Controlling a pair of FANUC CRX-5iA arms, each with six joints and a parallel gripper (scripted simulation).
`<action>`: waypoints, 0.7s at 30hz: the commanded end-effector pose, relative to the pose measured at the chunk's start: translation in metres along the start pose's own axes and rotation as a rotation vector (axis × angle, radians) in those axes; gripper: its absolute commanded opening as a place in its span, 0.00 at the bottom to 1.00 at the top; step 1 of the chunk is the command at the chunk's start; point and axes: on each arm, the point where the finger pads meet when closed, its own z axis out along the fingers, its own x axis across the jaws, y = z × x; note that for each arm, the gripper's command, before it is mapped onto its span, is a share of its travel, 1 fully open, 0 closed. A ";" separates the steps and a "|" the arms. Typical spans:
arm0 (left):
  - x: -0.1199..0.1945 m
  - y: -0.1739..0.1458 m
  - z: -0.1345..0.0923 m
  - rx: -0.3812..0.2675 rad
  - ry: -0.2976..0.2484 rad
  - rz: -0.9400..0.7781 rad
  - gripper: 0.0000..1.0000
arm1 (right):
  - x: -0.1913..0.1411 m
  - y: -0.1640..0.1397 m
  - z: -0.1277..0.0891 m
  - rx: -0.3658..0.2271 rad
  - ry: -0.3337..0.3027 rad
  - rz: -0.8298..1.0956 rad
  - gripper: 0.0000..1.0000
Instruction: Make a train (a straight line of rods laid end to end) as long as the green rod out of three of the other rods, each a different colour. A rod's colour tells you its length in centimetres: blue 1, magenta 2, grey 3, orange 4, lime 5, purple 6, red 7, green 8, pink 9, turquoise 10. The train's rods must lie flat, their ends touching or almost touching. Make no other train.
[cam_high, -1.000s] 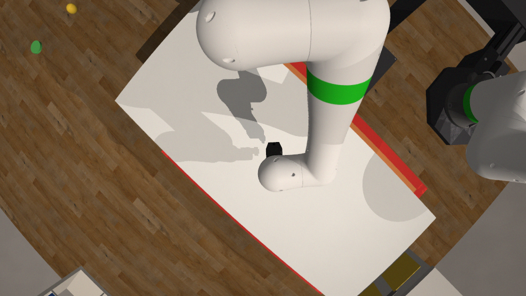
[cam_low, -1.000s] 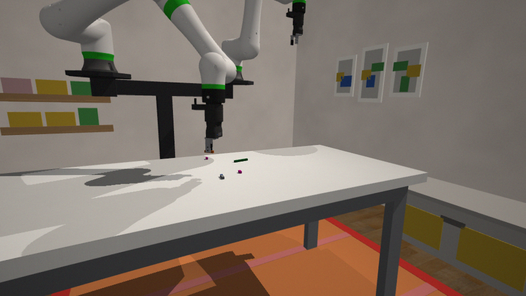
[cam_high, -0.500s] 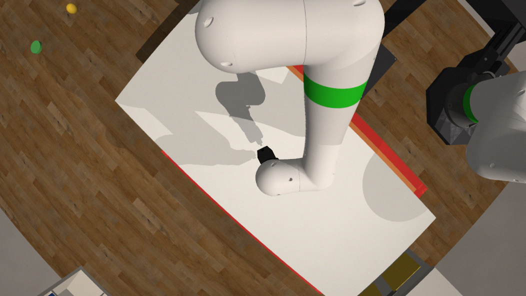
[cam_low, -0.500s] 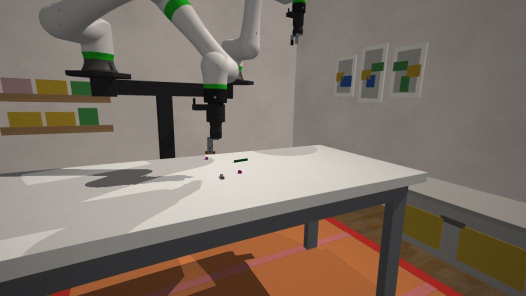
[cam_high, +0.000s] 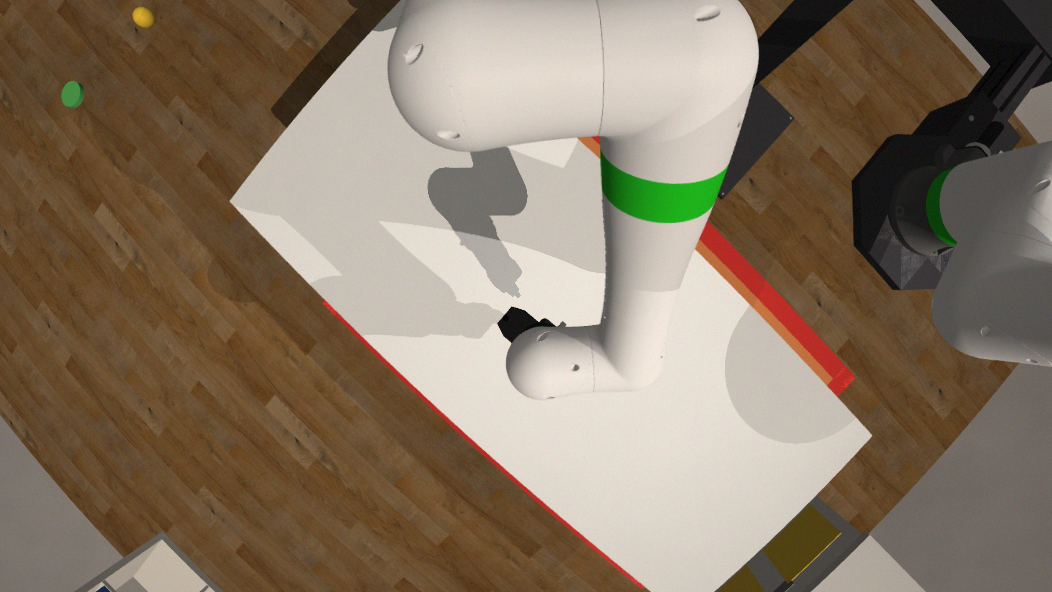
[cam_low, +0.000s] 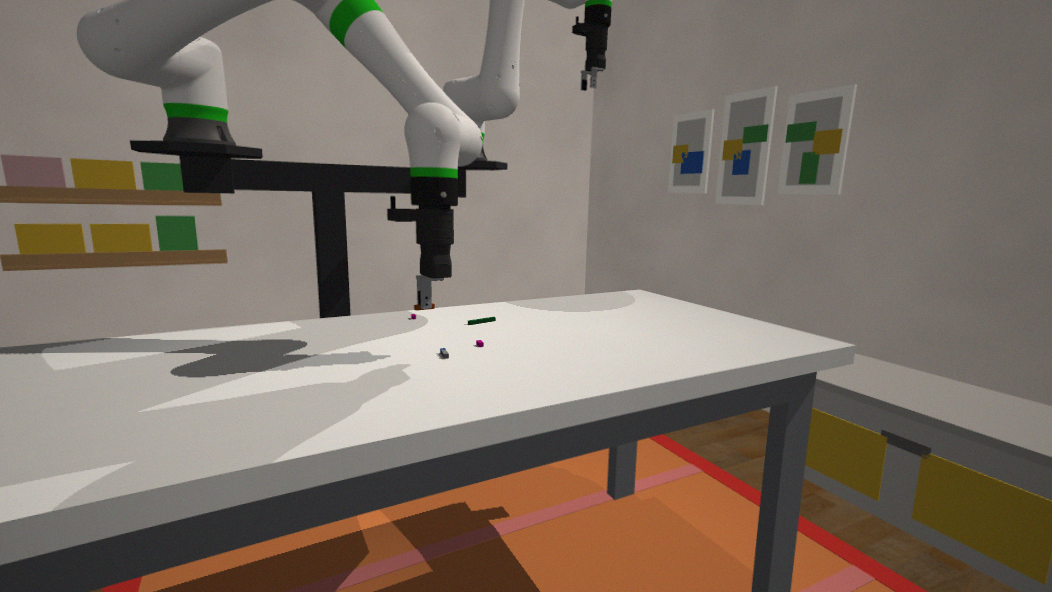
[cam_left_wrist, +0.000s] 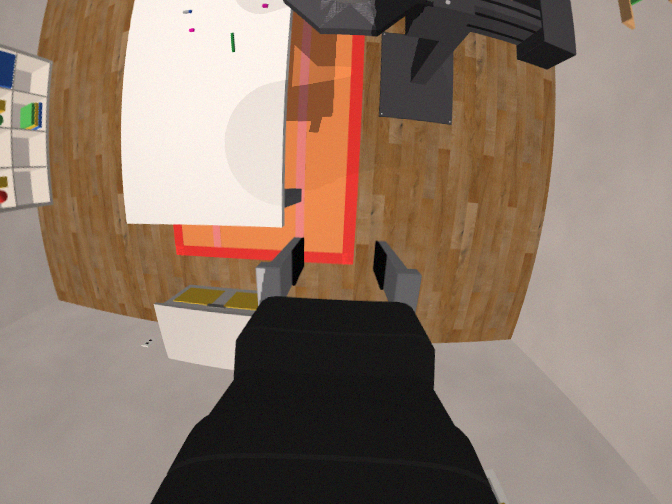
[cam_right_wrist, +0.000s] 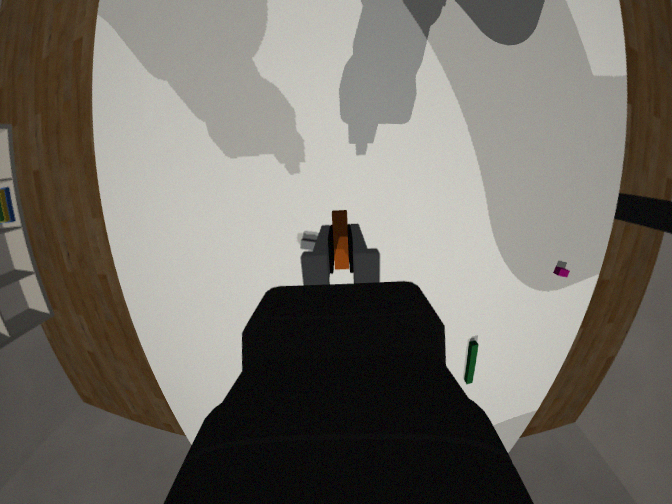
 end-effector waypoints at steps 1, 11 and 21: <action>0.000 0.000 -0.001 -0.002 0.000 0.000 1.00 | -0.010 0.001 -0.001 -0.011 0.014 -0.167 0.24; 0.000 0.000 -0.001 -0.002 0.000 0.000 1.00 | -0.026 0.004 -0.002 -0.013 0.012 -0.451 0.24; 0.000 0.000 -0.001 -0.002 0.000 0.000 1.00 | -0.041 0.008 -0.002 -0.015 0.010 -0.721 0.24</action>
